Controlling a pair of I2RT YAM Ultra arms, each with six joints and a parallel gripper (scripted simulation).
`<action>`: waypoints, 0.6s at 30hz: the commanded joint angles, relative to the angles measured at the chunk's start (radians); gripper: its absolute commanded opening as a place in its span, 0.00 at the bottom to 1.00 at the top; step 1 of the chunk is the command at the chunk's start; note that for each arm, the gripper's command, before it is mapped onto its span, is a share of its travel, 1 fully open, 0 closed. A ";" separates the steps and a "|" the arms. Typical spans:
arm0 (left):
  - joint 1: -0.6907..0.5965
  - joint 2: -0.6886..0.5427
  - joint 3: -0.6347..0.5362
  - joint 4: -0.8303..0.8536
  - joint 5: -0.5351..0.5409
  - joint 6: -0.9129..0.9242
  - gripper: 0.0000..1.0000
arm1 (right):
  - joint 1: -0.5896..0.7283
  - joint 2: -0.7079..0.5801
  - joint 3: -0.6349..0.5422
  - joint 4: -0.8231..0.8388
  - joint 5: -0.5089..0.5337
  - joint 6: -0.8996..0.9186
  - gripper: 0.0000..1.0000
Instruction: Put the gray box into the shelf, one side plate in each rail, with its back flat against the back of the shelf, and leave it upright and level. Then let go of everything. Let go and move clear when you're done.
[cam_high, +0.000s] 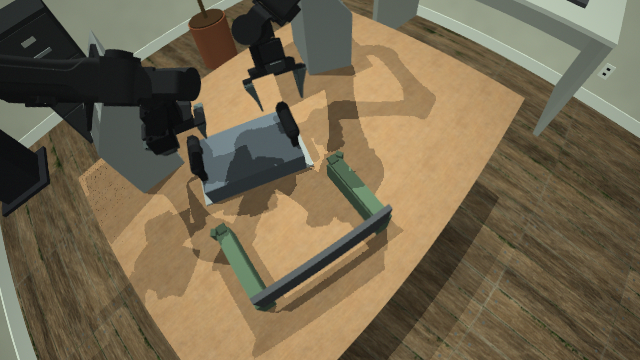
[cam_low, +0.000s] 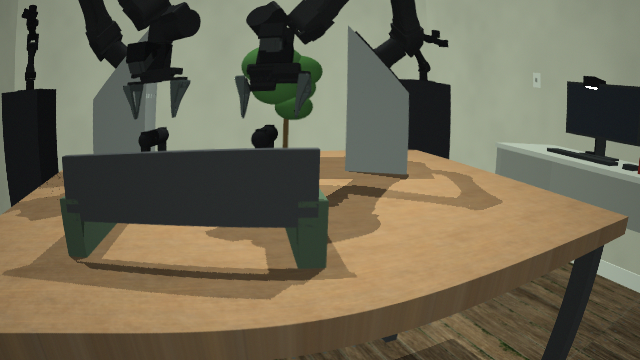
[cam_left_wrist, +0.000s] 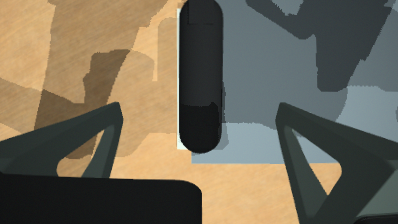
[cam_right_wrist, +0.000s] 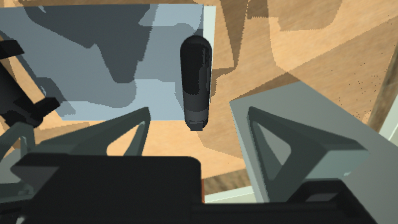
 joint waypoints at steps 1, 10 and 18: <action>0.013 0.020 0.036 0.086 0.005 0.068 1.00 | -0.014 0.024 -0.025 0.090 0.030 -0.046 1.00; 0.078 0.076 0.065 0.214 0.024 0.189 1.00 | -0.083 0.081 -0.043 0.233 0.061 -0.138 1.00; 0.124 0.113 0.091 0.286 0.039 0.262 1.00 | -0.133 0.122 -0.063 0.328 0.078 -0.201 1.00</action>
